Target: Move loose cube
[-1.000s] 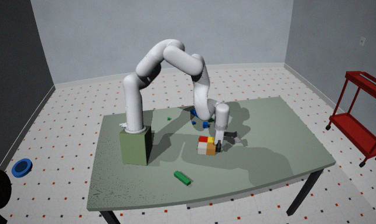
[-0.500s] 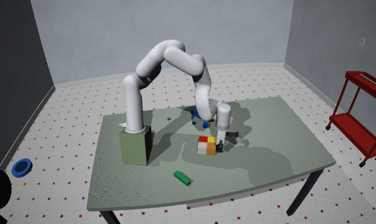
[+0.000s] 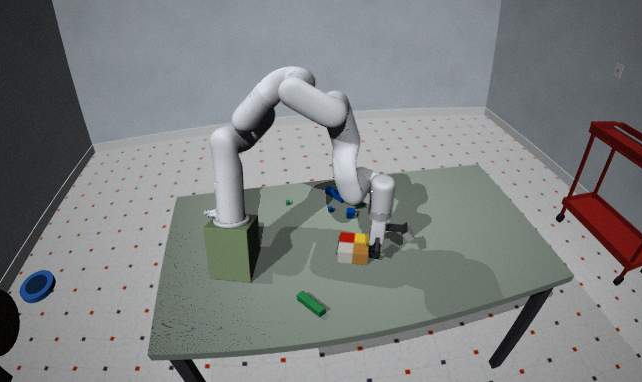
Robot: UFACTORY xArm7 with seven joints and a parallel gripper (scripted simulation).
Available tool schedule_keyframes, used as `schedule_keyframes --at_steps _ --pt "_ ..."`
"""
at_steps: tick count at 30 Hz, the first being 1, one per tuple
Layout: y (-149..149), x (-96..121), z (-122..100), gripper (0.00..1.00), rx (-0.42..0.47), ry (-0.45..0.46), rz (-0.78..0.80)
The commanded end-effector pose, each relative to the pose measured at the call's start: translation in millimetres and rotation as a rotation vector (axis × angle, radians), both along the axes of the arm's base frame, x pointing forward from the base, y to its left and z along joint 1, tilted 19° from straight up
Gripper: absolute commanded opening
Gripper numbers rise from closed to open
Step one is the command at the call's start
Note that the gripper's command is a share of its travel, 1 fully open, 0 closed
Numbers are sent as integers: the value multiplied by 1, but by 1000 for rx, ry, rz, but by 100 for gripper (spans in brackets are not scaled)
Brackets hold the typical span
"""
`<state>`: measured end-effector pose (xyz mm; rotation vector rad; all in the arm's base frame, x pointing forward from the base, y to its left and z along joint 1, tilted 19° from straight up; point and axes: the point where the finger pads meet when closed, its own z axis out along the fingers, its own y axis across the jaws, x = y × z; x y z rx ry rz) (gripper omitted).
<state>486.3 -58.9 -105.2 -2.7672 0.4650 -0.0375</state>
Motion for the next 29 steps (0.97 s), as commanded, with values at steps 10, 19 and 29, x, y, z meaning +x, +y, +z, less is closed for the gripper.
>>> schedule_keyframes --at_steps 10,19,29 --pt "-10 -1 27 49 -2 -4 -2" --pt "-17 -3 48 49 -2 -4 -2" --pt "-26 -5 75 49 -2 -4 -2"
